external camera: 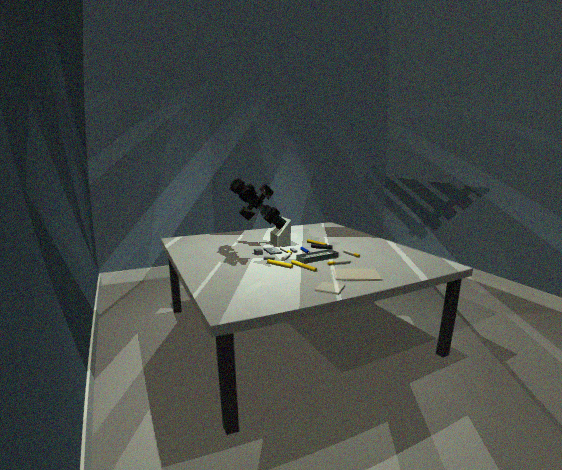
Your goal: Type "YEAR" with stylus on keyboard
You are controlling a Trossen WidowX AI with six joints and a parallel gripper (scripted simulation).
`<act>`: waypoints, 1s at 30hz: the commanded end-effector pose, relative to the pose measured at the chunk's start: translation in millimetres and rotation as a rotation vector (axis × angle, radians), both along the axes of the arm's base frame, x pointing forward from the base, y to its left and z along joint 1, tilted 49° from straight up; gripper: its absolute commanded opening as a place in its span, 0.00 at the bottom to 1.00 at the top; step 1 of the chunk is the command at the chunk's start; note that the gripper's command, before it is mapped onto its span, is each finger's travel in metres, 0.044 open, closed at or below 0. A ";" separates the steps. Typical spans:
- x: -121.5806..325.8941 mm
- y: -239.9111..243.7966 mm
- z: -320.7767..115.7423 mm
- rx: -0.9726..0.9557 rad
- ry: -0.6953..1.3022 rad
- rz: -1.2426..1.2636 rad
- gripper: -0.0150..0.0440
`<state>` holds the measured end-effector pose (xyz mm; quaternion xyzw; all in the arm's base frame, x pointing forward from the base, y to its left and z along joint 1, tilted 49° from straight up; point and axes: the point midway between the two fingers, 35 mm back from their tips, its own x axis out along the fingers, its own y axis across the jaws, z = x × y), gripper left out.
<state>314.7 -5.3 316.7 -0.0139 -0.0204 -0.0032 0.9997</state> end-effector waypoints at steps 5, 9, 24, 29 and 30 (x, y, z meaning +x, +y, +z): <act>33.0 8.0 -38.0 0.042 0.195 -0.020 0.78; 62.5 20.8 -87.4 0.059 0.417 -0.056 0.60; 84.8 72.8 -287.7 -0.193 1.142 -0.304 0.25; 67.6 84.2 -346.9 -0.389 1.309 -0.401 0.25; 63.2 85.9 -357.9 -0.435 1.336 -0.420 0.25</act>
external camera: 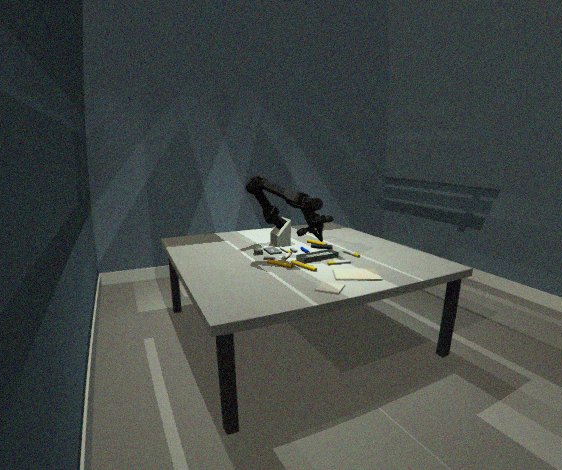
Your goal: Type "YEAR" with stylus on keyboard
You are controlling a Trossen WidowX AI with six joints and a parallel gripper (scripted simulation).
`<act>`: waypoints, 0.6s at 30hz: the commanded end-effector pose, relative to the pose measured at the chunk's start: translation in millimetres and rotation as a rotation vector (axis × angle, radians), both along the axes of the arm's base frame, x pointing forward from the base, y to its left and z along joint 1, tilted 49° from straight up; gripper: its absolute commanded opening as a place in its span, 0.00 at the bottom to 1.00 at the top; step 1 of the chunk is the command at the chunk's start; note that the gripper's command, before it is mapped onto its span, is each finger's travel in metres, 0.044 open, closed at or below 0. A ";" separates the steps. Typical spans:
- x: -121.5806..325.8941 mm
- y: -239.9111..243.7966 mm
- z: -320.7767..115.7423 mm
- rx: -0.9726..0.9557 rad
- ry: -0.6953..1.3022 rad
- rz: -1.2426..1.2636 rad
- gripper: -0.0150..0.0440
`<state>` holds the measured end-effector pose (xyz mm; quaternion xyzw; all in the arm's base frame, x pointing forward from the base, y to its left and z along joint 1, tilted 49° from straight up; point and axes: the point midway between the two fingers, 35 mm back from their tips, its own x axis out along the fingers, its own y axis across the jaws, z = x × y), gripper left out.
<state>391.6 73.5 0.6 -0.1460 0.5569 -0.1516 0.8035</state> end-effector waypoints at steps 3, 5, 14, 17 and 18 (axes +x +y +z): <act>-28.0 10.9 -73.1 -0.276 0.231 0.019 0.25; -38.3 12.4 -92.5 -0.367 0.290 0.038 0.25; -46.4 13.1 -106.4 -0.438 0.331 0.056 0.25; -46.4 13.1 -106.4 -0.438 0.331 0.056 0.25; -46.4 13.1 -106.4 -0.438 0.331 0.056 0.25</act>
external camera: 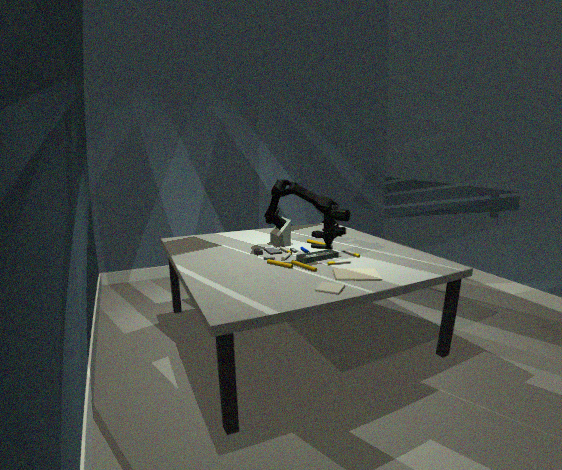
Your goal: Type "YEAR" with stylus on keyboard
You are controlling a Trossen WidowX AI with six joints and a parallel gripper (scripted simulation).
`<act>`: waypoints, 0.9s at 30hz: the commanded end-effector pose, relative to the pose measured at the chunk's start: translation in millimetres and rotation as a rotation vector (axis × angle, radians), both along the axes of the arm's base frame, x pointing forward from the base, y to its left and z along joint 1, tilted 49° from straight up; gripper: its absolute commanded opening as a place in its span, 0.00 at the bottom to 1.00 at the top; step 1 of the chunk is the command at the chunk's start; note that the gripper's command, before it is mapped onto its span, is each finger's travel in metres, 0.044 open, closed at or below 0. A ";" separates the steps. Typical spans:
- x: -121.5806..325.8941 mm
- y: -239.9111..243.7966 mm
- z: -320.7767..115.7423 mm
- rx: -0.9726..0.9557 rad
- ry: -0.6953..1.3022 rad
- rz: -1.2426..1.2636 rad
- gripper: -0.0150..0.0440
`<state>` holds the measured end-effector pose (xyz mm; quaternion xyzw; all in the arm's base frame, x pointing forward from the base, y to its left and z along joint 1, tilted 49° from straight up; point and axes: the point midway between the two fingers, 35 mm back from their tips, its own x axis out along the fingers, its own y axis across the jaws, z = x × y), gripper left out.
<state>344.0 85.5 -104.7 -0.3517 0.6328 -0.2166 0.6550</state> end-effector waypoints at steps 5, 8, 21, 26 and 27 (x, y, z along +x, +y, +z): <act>3.5 -4.6 5.7 -0.008 -0.004 0.001 0.25; 10.8 -31.9 36.5 -0.010 -0.004 0.001 0.25; 12.6 -45.9 51.3 -0.013 -0.003 0.001 0.25; 13.3 -47.7 53.5 -0.013 -0.003 0.001 0.25; 15.4 -53.2 60.0 -0.012 -0.003 0.001 0.25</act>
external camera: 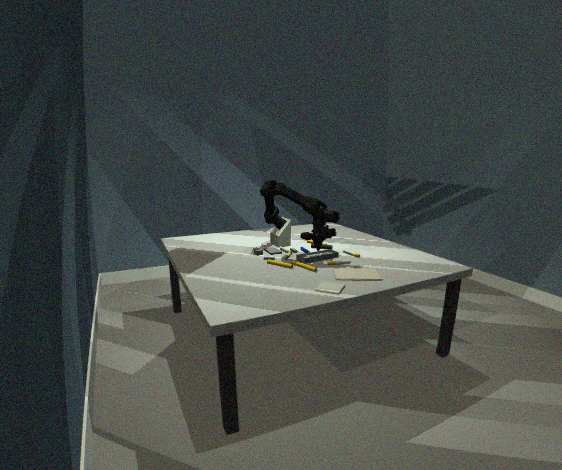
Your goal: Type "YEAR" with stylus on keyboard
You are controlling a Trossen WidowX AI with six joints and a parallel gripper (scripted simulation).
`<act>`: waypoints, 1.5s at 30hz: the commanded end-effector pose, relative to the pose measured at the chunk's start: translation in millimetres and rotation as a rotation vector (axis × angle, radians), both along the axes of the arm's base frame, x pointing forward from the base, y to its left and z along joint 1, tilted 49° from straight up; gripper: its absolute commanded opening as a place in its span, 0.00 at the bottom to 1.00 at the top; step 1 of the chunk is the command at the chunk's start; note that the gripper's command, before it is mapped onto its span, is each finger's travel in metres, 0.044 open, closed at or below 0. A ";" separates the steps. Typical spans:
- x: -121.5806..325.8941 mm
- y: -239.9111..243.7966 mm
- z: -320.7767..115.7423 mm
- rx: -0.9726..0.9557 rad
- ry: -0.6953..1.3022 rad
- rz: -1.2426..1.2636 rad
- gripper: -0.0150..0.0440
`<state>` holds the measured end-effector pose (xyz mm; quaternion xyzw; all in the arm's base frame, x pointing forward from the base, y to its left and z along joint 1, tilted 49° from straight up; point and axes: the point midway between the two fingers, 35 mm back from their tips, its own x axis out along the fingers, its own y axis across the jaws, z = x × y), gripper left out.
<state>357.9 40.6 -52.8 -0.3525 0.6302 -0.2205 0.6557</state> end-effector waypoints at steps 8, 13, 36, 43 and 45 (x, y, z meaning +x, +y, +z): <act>10.0 -47.5 52.5 -0.010 0.003 0.003 0.25; 10.0 -47.5 52.5 -0.010 0.003 0.003 0.25; -27.6 -34.6 31.7 -0.009 0.005 0.003 0.25; -40.3 18.8 -28.3 -0.004 0.005 0.003 0.25; -41.1 20.4 -30.4 -0.004 0.005 0.003 0.25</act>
